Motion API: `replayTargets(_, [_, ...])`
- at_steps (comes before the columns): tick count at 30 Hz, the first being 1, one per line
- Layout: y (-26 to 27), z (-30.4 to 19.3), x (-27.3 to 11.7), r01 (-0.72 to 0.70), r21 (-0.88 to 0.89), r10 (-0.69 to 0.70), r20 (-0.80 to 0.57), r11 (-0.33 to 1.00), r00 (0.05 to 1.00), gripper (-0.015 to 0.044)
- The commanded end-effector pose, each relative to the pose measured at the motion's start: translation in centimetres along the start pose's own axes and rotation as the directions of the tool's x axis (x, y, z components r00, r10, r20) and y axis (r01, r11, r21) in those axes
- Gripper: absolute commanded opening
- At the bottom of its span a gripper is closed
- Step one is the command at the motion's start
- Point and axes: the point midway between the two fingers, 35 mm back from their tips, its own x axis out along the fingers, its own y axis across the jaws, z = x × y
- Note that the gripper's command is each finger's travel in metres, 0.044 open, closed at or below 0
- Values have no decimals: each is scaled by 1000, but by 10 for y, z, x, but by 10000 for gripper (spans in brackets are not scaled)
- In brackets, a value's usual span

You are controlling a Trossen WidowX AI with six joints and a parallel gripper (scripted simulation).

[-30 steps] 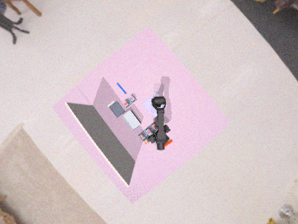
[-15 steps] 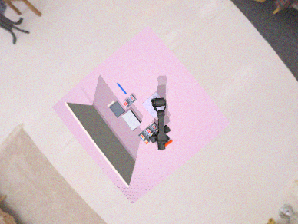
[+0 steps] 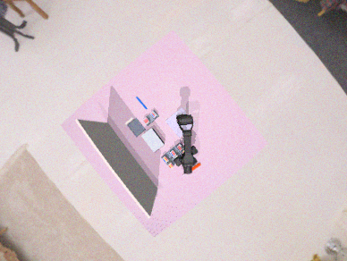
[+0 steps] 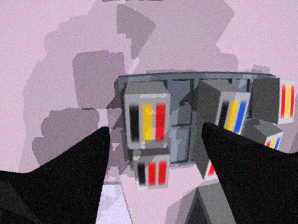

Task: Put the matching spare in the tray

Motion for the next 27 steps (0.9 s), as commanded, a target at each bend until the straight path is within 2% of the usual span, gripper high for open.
replayTargets(1, [1, -1, 10, -8, 6, 8, -11, 1000, 1000, 300])
replayTargets(27, [3, -5, 53, -8, 6, 8, -11, 1000, 1000, 300])
